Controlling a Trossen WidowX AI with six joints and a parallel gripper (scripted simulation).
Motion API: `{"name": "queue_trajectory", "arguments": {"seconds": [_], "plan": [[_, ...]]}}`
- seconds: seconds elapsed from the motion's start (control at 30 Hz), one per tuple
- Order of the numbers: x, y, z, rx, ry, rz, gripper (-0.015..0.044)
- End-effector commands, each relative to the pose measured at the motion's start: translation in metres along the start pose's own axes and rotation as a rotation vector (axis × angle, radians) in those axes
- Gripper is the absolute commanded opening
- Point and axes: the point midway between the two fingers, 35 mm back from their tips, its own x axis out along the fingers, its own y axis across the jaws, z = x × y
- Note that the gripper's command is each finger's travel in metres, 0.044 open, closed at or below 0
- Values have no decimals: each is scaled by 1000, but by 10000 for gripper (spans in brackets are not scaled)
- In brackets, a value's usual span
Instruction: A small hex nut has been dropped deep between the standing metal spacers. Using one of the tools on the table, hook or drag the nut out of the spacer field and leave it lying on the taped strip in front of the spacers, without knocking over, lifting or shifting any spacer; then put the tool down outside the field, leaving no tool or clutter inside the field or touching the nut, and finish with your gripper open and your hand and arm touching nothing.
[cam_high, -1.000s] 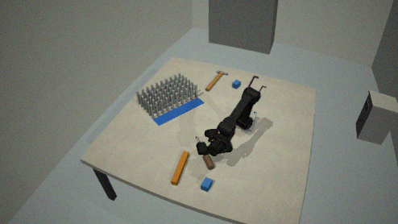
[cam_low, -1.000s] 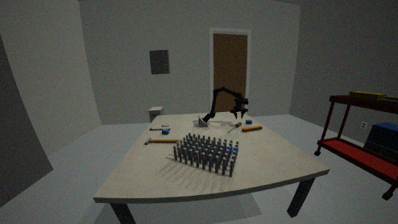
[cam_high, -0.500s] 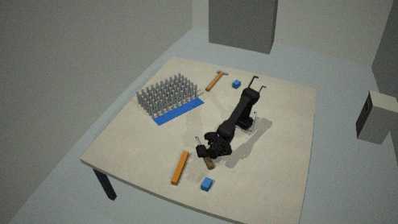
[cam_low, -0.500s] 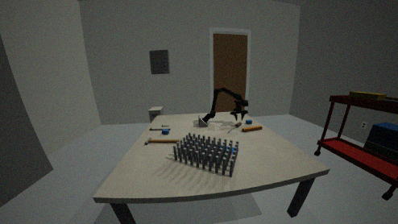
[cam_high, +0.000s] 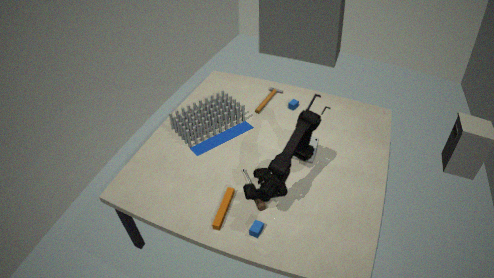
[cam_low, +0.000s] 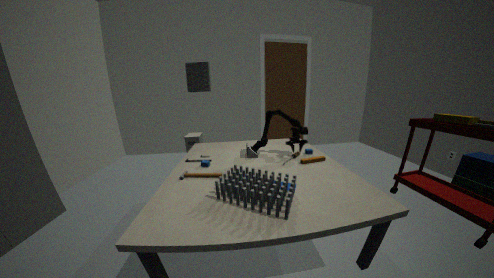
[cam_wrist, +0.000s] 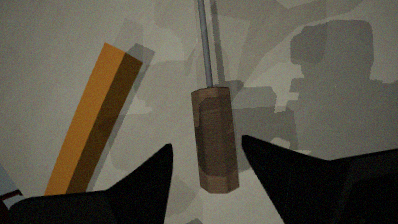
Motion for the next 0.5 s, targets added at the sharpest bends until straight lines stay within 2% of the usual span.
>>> {"name": "queue_trajectory", "arguments": {"seconds": [0.0,0.4,0.47], "plan": [[9,-4,-1,1,-11,-5,280],[24,-10,-6,1,-10,-6,280],[24,-10,-6,1,-10,-6,228]]}}
